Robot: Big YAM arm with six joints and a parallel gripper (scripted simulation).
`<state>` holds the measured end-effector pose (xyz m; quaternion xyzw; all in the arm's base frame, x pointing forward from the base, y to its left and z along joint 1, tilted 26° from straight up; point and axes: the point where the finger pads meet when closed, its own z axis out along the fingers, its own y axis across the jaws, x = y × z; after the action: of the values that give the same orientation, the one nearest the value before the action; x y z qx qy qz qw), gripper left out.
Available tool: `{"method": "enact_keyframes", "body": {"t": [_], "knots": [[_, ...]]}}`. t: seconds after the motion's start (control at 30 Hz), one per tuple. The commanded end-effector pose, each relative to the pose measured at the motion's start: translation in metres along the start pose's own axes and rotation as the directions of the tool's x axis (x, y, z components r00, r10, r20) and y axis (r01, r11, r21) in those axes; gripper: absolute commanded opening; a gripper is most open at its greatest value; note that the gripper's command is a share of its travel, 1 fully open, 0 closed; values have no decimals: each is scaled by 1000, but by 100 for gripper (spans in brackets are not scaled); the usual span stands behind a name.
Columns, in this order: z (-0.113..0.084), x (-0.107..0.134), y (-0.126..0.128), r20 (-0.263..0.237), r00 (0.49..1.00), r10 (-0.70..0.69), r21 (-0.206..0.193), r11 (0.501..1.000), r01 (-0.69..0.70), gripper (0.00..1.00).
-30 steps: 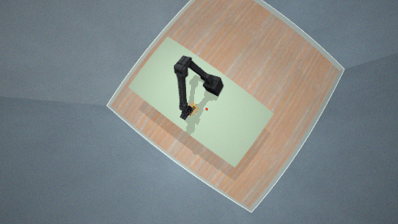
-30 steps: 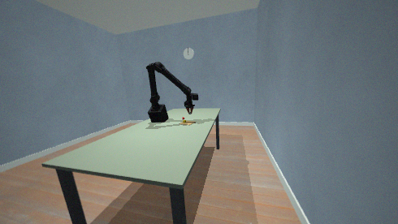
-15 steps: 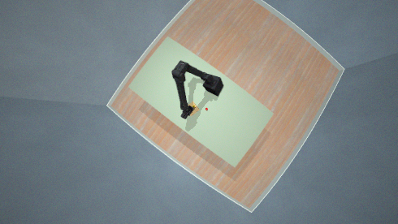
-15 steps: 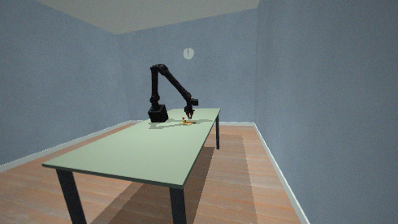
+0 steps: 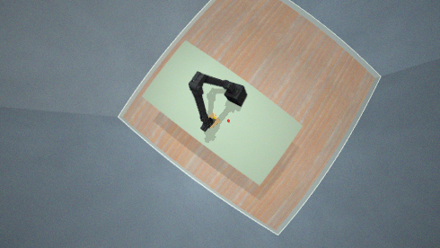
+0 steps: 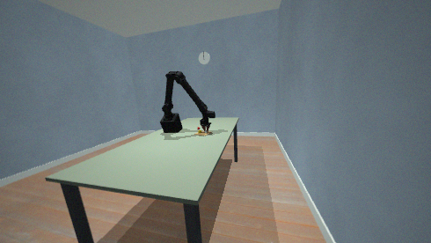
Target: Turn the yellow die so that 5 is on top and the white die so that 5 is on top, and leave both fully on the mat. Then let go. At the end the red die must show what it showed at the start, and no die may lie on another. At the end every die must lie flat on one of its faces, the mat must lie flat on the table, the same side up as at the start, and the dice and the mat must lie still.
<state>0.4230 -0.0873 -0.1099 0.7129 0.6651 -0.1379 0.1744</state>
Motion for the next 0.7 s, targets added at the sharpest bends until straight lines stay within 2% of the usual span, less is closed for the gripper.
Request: {"method": "enact_keyframes", "body": {"t": [0.0,0.67], "knots": [[-9,-3,22,-2,1000,5,-53,999,-5,19],[-9,-3,19,-2,1000,7,-50,999,-7,19]]}}
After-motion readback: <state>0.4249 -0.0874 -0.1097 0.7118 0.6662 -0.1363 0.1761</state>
